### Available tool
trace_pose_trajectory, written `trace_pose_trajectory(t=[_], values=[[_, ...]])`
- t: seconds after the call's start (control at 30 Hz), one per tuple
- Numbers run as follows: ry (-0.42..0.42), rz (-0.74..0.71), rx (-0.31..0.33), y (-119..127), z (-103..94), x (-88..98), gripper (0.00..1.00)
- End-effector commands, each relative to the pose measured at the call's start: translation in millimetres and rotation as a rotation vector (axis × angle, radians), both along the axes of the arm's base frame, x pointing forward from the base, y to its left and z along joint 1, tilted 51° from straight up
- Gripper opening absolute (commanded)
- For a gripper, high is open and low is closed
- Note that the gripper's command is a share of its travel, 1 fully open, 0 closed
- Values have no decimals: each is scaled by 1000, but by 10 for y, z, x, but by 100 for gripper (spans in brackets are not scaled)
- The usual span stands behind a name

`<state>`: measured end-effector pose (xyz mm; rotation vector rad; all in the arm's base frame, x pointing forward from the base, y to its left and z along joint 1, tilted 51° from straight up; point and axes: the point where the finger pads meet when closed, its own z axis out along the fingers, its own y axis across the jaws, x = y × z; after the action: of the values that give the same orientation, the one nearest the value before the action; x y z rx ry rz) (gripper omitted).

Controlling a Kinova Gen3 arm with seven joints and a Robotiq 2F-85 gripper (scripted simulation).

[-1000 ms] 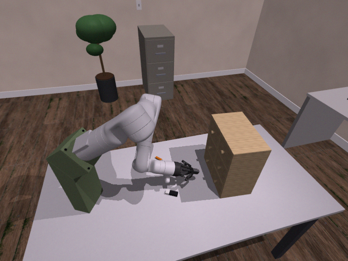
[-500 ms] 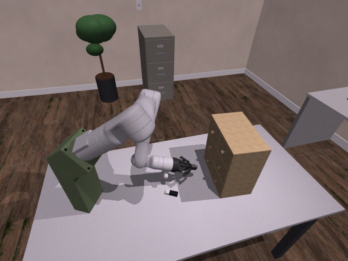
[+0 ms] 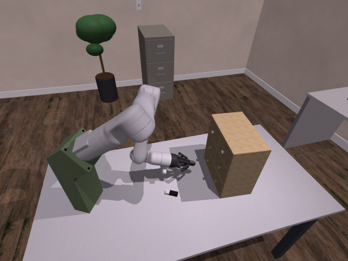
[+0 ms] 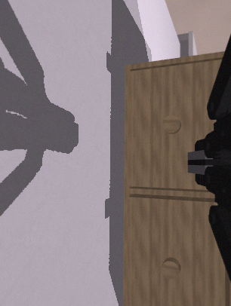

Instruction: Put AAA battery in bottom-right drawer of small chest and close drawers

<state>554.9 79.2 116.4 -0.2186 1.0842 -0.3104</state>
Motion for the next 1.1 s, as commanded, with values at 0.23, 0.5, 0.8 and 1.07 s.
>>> trace_pose_trajectory(t=[0.23, 0.5, 0.8, 1.07], values=[[-2, 10, 6, 219, -29, -42, 0], [-2, 10, 6, 364, -67, -76, 0], [-2, 10, 6, 505, -104, -110, 0], [-2, 10, 6, 660, -145, -147, 0]])
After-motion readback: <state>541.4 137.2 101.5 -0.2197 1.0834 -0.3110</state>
